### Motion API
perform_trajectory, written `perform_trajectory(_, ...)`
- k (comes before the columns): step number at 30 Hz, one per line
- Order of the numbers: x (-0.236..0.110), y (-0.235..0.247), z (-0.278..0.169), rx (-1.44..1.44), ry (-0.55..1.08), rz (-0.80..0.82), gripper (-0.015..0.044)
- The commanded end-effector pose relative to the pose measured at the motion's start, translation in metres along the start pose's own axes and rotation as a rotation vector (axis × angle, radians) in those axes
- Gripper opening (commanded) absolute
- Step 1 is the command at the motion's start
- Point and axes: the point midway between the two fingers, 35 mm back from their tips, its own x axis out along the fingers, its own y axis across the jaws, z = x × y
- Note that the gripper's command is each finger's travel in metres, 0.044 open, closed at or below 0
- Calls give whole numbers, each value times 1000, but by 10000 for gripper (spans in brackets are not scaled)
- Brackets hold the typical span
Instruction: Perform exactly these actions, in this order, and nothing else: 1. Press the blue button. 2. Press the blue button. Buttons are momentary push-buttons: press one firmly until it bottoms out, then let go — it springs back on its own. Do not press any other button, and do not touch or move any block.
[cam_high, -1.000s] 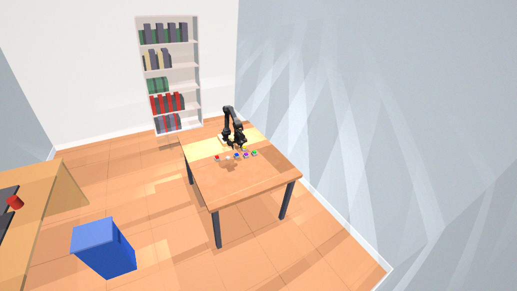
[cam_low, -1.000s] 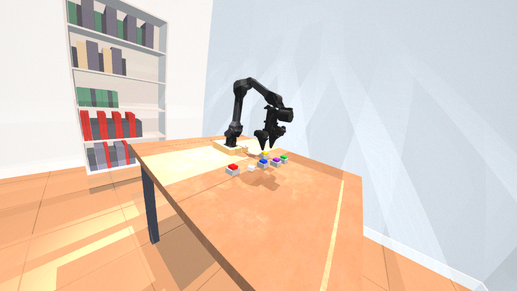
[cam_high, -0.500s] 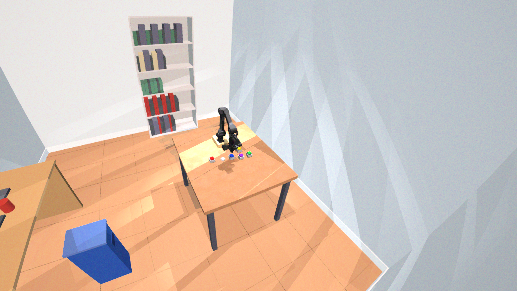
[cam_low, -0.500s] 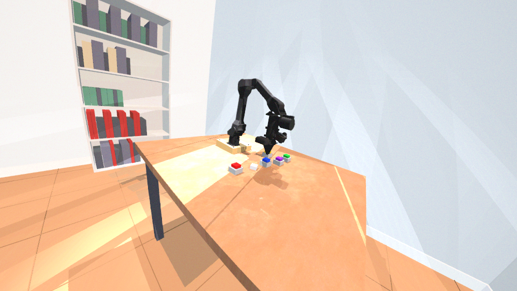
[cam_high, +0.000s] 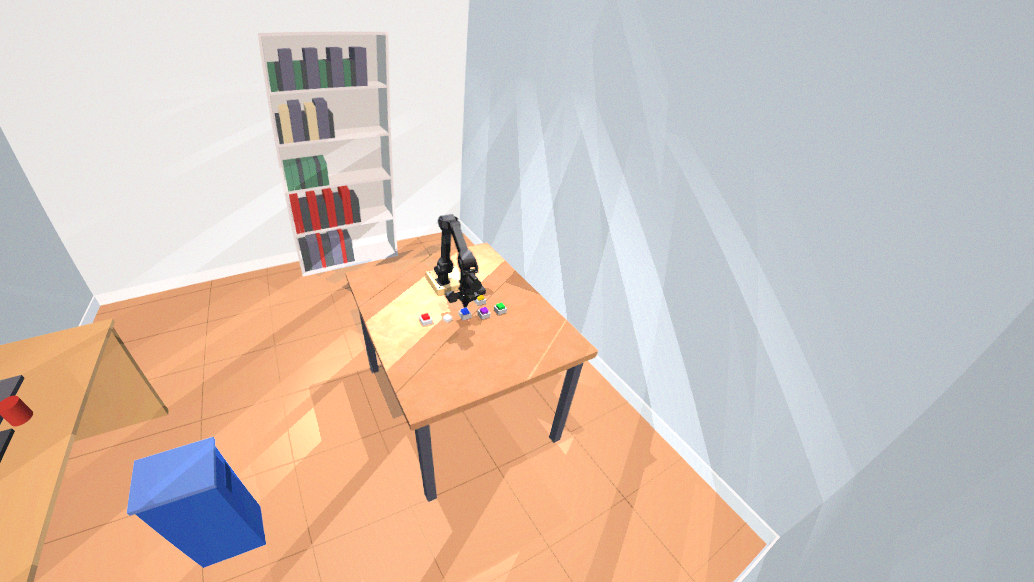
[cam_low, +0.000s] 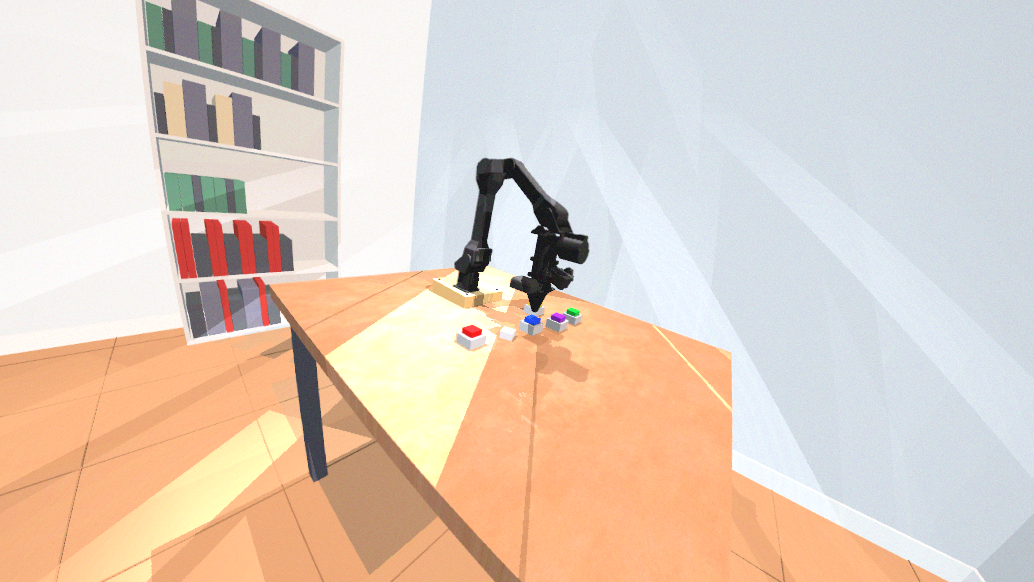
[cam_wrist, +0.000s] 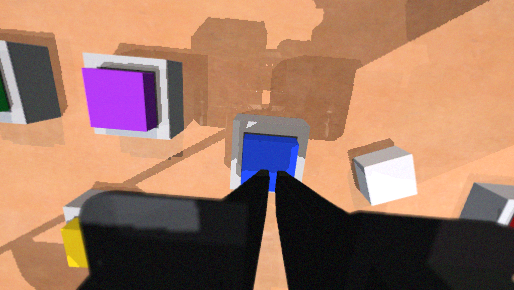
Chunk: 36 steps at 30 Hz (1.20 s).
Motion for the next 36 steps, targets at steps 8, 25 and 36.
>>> perform_trajectory(8,20,1,-2,3,6,4,20)
perform_trajectory(25,28,1,-2,3,6,4,20)
perform_trajectory(36,4,0,-1,2,4,3,20)
